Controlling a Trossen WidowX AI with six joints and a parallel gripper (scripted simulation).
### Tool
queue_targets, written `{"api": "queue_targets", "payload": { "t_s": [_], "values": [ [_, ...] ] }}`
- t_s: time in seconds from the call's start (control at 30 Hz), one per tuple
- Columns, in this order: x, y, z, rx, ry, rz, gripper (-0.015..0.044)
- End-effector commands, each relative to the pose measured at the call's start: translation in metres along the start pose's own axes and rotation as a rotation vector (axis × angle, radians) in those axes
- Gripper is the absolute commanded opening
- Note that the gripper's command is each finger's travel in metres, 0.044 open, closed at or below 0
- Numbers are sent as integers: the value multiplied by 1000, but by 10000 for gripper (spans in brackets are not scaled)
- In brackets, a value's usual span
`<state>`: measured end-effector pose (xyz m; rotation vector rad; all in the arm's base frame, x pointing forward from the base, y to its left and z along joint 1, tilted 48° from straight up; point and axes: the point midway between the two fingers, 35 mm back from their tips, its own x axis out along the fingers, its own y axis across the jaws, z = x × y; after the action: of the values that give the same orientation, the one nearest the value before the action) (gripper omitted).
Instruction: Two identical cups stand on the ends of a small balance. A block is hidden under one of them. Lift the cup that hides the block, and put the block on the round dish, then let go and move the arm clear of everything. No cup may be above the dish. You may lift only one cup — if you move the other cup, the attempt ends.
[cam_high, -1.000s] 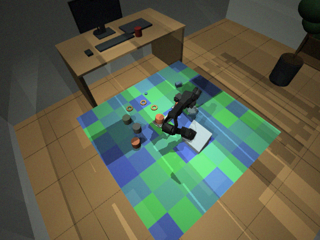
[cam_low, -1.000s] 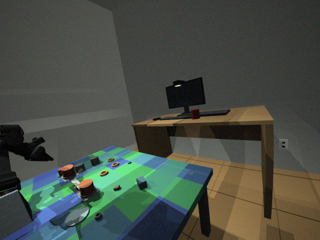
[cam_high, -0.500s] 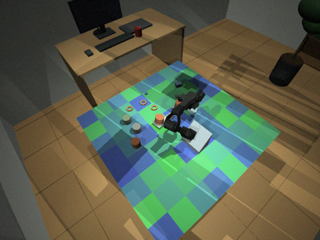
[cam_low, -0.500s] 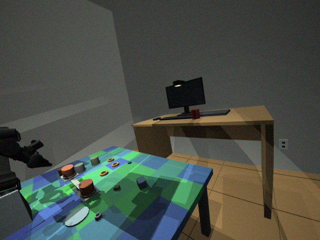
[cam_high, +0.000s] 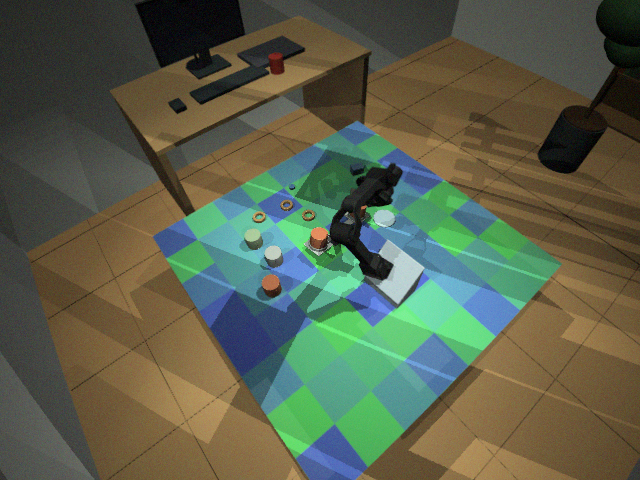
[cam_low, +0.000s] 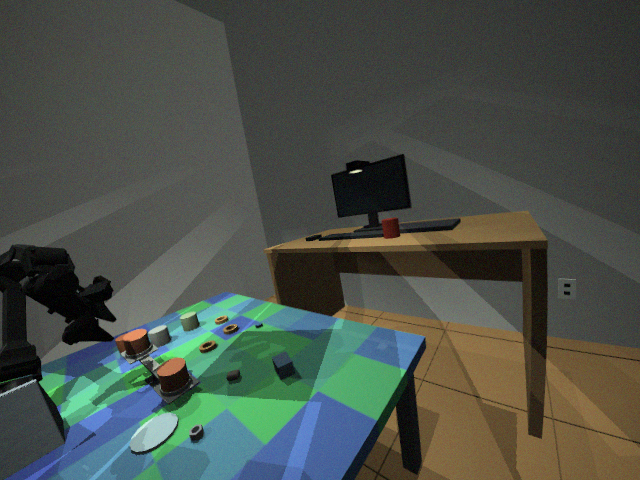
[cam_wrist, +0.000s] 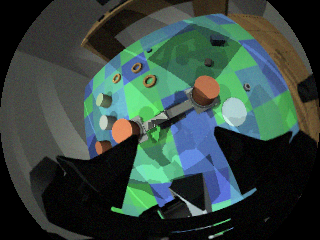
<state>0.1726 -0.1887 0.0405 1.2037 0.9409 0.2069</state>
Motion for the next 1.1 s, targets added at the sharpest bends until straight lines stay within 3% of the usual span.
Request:
{"api": "queue_targets", "payload": {
  "t_s": [0.0,0.53,1.07],
  "values": [
    [10,-11,11,137,65,-31,440],
    [56,-42,45,600,234,-214,440],
    [119,-75,70,1047,275,-490,440]
  ]
}}
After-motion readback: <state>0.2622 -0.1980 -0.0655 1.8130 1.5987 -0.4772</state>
